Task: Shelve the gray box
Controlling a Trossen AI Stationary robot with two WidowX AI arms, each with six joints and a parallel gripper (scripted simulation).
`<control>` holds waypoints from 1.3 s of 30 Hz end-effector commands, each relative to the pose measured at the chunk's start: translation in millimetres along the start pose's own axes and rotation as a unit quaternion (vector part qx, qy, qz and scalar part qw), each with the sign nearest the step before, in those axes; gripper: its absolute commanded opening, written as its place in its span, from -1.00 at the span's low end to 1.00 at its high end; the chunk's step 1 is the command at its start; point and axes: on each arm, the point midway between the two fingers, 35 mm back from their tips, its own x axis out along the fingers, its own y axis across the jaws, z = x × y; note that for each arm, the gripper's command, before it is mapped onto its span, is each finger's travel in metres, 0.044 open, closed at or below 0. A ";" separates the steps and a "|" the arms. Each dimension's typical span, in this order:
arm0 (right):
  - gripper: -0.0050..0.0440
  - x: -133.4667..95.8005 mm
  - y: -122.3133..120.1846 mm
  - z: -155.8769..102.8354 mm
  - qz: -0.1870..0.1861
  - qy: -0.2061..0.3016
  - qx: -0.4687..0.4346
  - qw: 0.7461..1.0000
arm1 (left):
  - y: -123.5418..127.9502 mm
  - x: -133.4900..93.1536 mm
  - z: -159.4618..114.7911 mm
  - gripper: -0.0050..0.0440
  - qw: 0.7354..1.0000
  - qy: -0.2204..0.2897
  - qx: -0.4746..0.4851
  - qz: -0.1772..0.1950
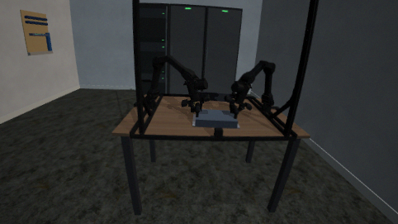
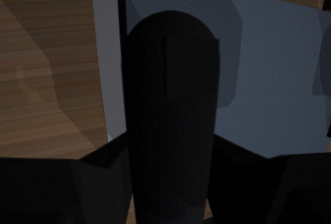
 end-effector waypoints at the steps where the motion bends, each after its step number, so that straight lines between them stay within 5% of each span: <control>1: -0.77 0.9 0.0 0.8 0.000 -0.002 0.001 1.000 | 0.0 1.0 0.6 -0.77 1.000 -0.001 -0.002 0.000; 39: -0.80 -24.7 11.9 -1.0 0.000 -0.002 0.001 1.000 | -12.3 -24.5 -0.4 -0.80 1.000 -0.001 -0.002 0.000</control>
